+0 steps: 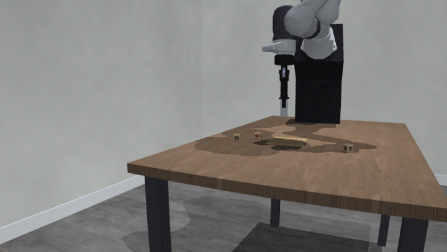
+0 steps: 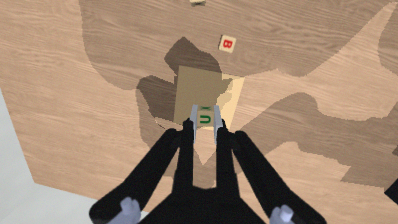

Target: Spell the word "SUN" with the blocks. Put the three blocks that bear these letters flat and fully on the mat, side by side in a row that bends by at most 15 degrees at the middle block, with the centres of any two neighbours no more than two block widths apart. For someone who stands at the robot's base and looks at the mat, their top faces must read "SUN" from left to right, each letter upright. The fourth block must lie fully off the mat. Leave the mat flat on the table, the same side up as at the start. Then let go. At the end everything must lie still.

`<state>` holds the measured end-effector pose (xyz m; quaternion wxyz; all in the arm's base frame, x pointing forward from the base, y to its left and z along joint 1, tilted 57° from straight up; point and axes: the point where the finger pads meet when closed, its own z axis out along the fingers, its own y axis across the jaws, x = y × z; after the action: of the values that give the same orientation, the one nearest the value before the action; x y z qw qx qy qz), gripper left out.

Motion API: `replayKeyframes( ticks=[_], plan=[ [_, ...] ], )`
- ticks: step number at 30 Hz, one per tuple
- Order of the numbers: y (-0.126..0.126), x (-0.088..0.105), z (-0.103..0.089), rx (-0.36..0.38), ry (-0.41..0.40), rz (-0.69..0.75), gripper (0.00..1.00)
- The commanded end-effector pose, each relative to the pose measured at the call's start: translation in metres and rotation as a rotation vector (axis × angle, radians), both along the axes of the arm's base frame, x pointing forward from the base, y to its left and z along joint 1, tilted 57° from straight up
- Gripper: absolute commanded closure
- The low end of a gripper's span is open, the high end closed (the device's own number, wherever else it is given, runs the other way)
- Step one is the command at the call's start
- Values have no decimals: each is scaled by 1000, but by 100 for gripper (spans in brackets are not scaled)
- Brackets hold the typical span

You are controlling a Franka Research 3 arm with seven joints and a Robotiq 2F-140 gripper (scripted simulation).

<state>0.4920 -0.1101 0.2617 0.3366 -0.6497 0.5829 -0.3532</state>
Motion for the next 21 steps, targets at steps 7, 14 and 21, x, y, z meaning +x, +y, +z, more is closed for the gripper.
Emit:
replayKeyframes(
  ticks=[7, 14, 21],
  plan=[
    [6, -4, 2, 167, 17, -120, 87],
    [15, -6, 5, 235, 25, -161, 87],
    [16, -6, 5, 238, 25, -164, 87]
  ],
)
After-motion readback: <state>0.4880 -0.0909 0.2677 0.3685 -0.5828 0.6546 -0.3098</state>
